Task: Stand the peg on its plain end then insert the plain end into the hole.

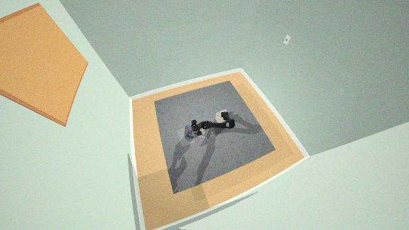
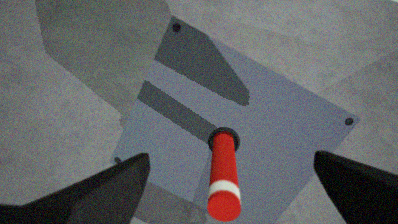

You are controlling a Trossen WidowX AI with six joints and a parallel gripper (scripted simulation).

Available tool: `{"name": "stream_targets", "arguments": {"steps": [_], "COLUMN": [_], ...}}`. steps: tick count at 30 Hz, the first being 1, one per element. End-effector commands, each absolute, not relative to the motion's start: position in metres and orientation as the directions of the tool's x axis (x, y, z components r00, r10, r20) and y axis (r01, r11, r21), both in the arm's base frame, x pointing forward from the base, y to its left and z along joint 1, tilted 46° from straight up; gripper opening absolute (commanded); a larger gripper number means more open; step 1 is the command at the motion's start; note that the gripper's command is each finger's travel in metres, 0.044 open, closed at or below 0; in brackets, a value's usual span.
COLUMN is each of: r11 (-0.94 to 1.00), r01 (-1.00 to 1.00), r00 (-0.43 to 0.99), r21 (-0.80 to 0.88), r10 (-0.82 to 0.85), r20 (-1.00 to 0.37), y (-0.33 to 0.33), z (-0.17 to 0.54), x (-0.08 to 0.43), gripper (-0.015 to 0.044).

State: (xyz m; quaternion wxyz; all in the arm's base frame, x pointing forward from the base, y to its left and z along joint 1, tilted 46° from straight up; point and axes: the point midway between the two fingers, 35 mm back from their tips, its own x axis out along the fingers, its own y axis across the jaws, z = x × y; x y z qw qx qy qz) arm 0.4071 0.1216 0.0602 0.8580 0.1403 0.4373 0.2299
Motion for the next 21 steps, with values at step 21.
{"name": "stream_targets", "arguments": {"steps": [21], "r11": [0.856], "r01": [-0.271], "r00": [0.515], "r21": [0.440], "r10": [0.515], "r20": [-0.685], "y": [0.101], "z": [0.087], "x": [0.391], "gripper": [0.0440]}}
